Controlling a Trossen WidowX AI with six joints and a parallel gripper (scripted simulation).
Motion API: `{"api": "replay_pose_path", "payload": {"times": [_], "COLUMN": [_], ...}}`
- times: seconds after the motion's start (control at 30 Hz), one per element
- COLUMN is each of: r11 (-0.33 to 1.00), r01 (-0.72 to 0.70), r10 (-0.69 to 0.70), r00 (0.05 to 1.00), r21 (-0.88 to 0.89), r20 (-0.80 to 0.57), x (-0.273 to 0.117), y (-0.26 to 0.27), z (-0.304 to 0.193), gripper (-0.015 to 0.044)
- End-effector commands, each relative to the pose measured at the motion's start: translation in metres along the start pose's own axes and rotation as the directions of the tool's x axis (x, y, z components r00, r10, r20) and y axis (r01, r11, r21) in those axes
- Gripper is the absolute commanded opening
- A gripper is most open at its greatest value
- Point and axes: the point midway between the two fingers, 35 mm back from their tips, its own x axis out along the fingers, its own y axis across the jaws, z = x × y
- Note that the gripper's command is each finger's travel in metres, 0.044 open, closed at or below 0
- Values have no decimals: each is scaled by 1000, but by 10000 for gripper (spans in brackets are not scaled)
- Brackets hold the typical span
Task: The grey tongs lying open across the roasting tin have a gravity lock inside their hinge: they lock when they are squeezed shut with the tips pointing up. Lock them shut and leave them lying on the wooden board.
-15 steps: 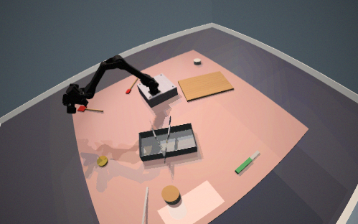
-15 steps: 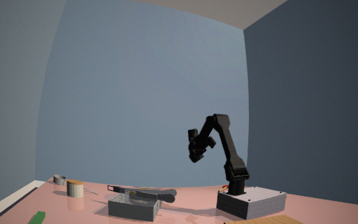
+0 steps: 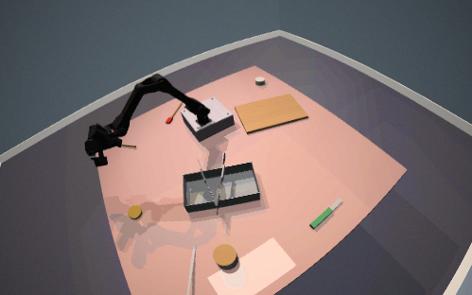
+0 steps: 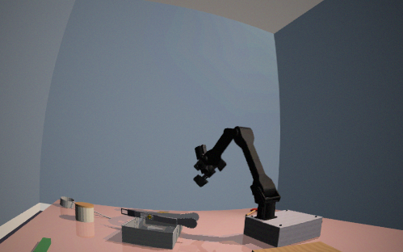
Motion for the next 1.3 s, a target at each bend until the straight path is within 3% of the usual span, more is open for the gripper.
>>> {"api": "replay_pose_path", "payload": {"times": [0.0, 0.33, 0.63, 0.83, 1.07, 1.27], "r11": [981, 787, 492, 266, 35, -4], "r01": [-187, -566, -791, -877, -922, -926], "r10": [190, 583, 792, 824, 743, 712], "r00": [981, 812, 580, 422, 282, 262], "r21": [-58, -246, -363, -400, -386, -377], "r20": [43, -4, -192, -379, -607, -651], "x": [-47, -182, -321, -412, -507, -524], "y": [55, 162, 214, 219, 194, 185], "z": [23, 27, -13, -59, -122, -135], "gripper": [440, 440, 440, 440, 440, 440]}}
